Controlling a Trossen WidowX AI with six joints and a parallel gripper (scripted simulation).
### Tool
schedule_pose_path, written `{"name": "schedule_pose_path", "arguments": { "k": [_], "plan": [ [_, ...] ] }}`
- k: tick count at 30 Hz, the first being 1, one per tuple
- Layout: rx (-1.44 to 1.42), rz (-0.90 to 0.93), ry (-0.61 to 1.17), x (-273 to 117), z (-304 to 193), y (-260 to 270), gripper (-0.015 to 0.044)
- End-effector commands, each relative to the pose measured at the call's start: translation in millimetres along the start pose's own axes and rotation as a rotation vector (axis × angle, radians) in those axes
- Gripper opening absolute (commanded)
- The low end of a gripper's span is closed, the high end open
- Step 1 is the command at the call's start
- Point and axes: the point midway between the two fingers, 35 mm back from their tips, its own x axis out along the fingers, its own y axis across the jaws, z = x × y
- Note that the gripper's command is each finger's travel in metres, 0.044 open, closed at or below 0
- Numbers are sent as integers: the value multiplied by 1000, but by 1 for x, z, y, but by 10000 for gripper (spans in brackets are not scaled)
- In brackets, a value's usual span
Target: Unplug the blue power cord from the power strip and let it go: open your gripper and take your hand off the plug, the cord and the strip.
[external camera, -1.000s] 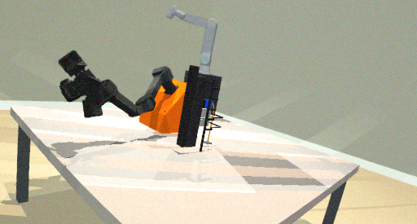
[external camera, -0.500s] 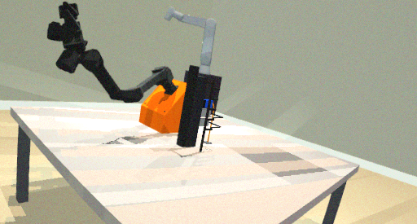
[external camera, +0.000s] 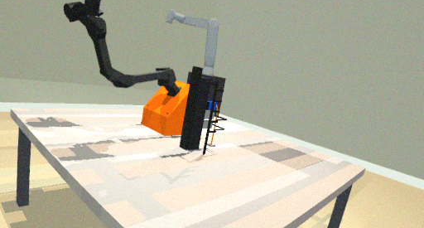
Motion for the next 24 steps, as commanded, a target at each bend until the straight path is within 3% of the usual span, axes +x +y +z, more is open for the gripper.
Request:
{"name": "schedule_pose_path", "arguments": {
  "k": [1,11,24],
  "plan": [
    [-163,79,109,20,-32,63,160],
    [-515,223,406,50,-149,159,160],
    [-822,359,845,45,-328,191,160]
  ]
}}
